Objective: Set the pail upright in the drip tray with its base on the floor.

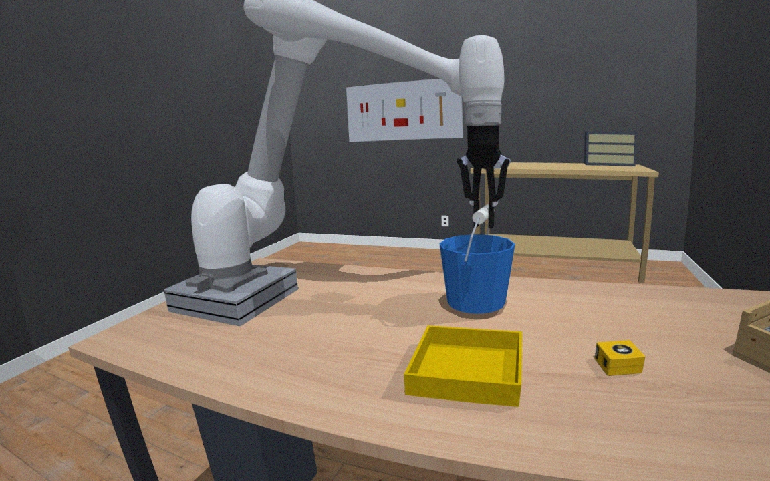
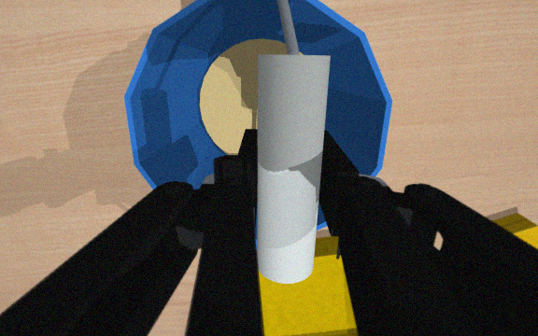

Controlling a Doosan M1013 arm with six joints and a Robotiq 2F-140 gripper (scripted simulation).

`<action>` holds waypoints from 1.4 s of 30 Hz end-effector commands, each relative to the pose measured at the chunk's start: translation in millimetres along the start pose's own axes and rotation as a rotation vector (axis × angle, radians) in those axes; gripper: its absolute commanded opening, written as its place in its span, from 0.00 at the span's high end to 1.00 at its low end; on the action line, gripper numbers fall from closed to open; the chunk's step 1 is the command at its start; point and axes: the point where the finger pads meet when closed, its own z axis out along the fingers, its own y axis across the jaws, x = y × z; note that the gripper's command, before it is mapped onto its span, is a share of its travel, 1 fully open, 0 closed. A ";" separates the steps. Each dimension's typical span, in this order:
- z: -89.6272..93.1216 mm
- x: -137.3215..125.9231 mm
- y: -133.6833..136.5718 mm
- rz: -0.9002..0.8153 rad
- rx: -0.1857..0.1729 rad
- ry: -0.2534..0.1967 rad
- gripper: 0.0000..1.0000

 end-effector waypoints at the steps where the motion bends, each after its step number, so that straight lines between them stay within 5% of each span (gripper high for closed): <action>1: -4.1 0.2 0.4 0.000 -0.002 0.001 0.90; 42: -64.9 0.2 0.3 0.000 -0.002 0.001 0.90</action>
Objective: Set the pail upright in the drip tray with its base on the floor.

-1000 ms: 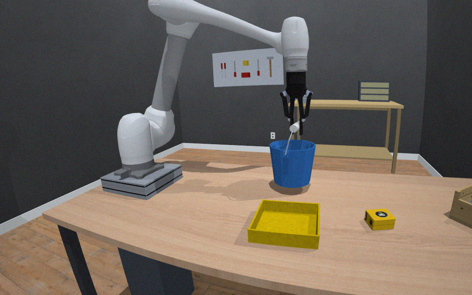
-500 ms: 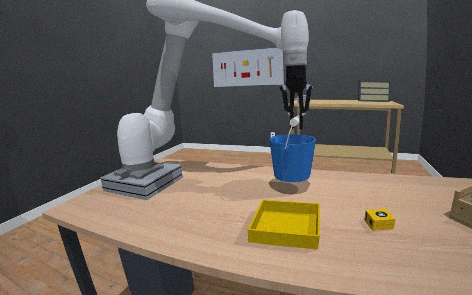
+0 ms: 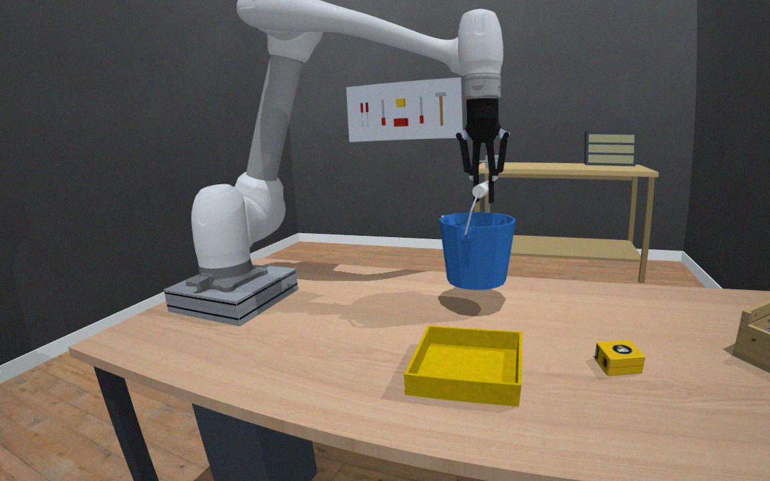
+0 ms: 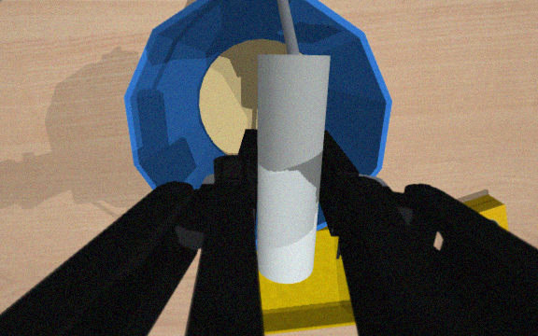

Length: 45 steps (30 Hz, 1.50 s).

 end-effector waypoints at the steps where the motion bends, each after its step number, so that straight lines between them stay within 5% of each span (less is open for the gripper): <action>1: -3.6 0.2 0.3 0.000 -0.002 0.001 0.90; 45: -11.4 0.2 0.3 0.000 -0.002 0.001 0.90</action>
